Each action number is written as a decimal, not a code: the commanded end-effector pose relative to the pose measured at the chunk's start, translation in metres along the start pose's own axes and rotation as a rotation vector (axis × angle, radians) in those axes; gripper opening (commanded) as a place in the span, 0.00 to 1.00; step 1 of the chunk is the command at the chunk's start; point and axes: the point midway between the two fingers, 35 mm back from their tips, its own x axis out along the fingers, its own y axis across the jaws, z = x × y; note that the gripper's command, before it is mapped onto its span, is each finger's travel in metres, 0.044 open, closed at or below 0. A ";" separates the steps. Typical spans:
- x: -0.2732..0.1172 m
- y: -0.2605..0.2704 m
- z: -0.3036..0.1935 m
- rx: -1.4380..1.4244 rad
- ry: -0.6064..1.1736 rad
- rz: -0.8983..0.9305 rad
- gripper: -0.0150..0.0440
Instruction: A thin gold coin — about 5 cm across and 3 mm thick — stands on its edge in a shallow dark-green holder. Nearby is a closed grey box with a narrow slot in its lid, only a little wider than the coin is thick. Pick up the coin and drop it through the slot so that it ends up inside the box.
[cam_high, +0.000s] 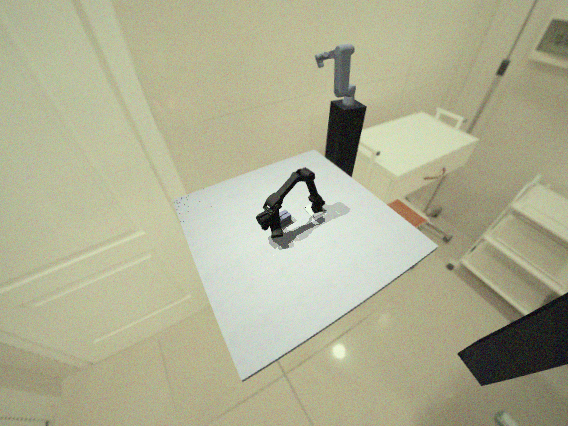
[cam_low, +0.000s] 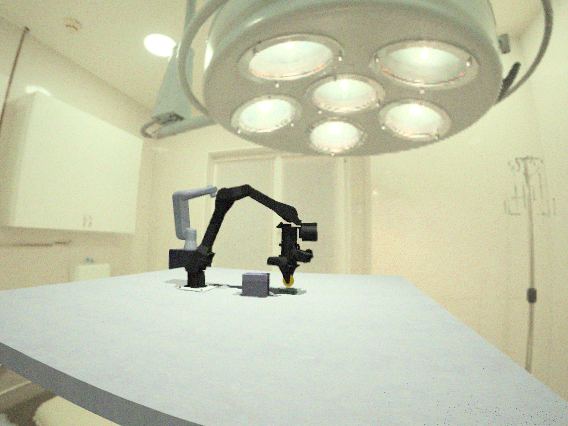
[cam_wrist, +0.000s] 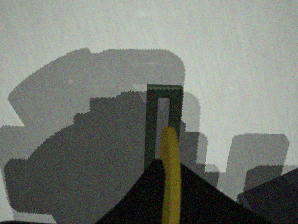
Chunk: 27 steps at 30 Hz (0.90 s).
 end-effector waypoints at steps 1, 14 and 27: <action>-0.011 0.000 0.001 -0.003 -0.007 0.002 0.25; -0.045 0.000 0.000 -0.003 -0.007 0.002 0.25; -0.070 -0.001 -0.003 -0.025 -0.006 0.002 0.25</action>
